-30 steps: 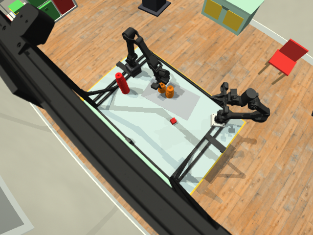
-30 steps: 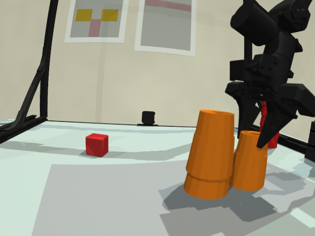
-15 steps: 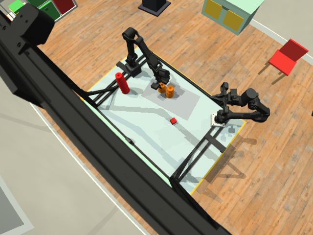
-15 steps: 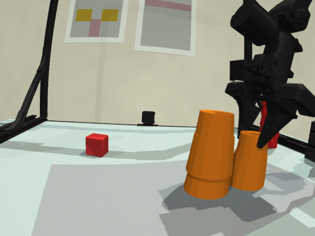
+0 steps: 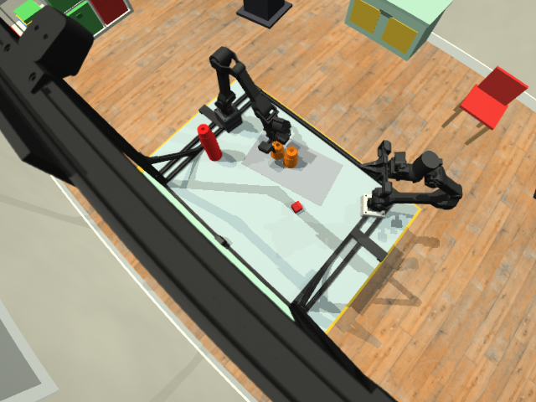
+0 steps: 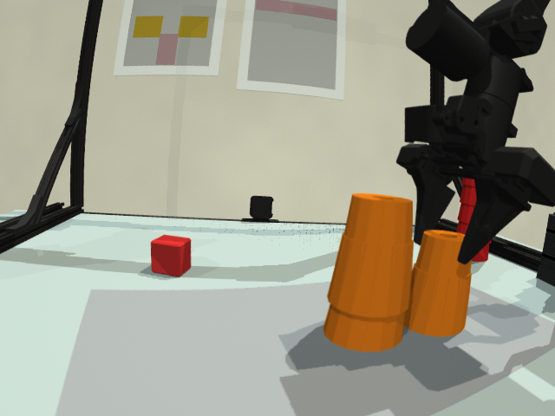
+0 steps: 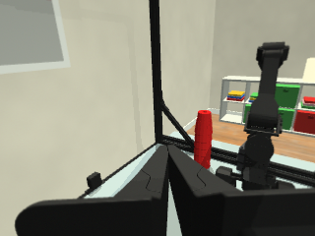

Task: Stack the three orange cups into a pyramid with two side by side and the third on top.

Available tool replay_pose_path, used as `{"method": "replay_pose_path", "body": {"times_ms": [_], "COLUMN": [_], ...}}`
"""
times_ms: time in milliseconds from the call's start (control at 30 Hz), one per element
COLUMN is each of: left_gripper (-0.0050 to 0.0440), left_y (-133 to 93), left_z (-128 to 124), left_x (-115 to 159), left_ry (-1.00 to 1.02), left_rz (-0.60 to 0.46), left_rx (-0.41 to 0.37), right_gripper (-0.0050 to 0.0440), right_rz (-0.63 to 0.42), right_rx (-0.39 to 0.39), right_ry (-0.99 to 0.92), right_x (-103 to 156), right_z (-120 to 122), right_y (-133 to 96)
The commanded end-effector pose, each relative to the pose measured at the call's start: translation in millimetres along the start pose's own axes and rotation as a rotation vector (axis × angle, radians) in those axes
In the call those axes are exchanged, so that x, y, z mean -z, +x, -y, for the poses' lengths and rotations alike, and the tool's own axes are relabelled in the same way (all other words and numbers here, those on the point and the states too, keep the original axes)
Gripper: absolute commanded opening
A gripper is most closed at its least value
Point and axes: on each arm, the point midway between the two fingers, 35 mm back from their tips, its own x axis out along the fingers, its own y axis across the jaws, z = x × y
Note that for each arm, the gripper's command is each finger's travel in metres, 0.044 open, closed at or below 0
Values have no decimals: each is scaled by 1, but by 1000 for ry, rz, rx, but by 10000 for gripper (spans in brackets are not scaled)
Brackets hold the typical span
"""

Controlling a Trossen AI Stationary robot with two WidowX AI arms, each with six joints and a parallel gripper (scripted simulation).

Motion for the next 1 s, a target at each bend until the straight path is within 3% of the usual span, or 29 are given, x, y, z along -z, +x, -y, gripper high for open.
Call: {"method": "replay_pose_path", "body": {"times_ms": [0,400,967], "left_gripper": [353,433,440], "left_y": [0,0,0], "left_z": [0,0,0], "left_x": [0,0,0], "left_ry": [-1,-1,-1], "left_rz": [-1,-1,-1], "left_rx": [0,0,0], "right_gripper": [0,0,0], "right_rz": [-1,-1,-1], "right_rx": [-1,-1,-1], "right_ry": [3,3,3], "right_x": [0,0,0], "right_z": [0,0,0], "right_y": [0,0,0]}}
